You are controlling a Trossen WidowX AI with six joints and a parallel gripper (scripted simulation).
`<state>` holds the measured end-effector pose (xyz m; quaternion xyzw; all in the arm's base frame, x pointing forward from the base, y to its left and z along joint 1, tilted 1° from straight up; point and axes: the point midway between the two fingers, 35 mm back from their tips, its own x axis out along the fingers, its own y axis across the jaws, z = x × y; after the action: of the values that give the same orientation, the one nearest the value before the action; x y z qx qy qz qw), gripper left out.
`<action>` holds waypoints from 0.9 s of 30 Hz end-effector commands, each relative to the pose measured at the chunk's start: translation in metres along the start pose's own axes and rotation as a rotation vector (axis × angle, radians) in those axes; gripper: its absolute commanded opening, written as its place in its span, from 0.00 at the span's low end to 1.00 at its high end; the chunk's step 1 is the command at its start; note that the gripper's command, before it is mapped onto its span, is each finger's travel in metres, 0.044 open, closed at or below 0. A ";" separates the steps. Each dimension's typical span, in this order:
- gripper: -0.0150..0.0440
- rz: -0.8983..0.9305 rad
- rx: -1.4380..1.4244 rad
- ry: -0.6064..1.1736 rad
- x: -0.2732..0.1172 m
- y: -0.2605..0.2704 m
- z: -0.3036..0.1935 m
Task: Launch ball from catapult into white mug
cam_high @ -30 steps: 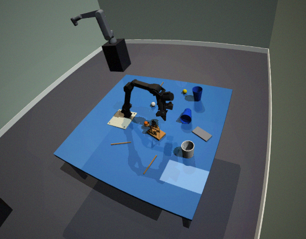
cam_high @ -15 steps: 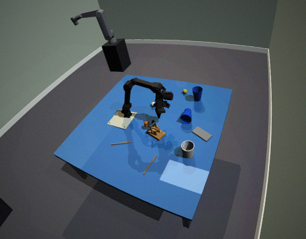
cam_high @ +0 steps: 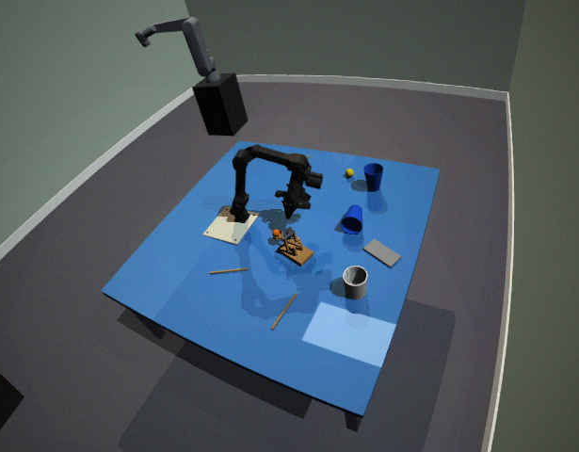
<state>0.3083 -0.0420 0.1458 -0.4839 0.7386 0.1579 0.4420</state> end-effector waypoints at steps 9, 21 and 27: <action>0.25 0.004 -0.184 0.096 0.000 0.021 -0.009; 0.25 0.012 -0.190 0.103 0.011 0.022 0.000; 0.25 0.017 -0.195 0.108 0.018 0.023 0.006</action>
<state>0.2899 -0.0368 0.1312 -0.5249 0.7438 0.2034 0.3604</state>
